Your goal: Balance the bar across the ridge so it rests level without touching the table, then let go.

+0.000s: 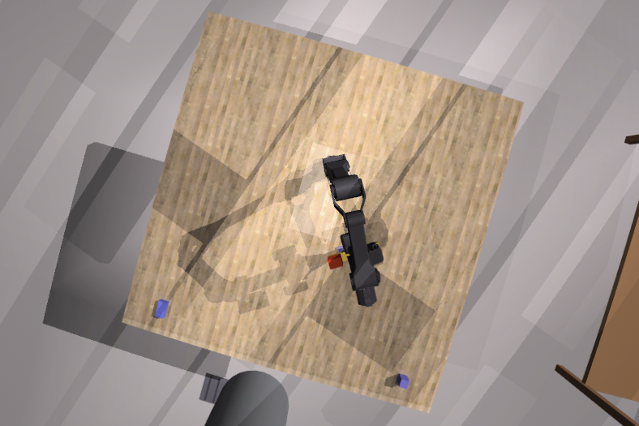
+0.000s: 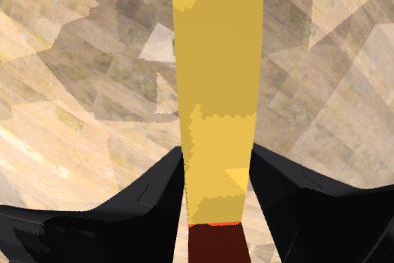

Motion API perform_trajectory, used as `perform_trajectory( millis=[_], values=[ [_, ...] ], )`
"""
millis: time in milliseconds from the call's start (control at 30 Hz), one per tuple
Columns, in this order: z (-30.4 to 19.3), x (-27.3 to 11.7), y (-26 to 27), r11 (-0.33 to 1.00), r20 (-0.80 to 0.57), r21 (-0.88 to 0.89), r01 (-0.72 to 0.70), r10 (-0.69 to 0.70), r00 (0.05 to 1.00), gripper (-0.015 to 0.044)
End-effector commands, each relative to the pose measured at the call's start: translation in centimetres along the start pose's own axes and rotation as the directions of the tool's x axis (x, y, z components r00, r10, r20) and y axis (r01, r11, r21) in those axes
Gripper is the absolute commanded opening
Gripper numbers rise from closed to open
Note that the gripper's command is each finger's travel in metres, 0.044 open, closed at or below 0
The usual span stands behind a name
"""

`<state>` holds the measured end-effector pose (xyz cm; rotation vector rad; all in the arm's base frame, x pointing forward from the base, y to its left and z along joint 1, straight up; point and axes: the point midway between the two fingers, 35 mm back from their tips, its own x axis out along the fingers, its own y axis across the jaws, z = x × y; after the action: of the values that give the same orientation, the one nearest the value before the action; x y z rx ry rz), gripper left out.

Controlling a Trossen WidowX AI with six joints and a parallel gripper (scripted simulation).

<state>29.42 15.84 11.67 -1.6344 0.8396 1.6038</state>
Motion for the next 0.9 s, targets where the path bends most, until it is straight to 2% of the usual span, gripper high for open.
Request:
perform_trajectory(
  millis=[0, 867],
  values=[
    [-0.05, 0.05, -0.02, 1.000, -0.003, 0.000, 0.002, -0.002, 1.000, 0.0000],
    [-0.03, 0.26, 0.01, 1.000, -0.003, 0.000, 0.002, -0.002, 1.000, 0.0000]
  ],
)
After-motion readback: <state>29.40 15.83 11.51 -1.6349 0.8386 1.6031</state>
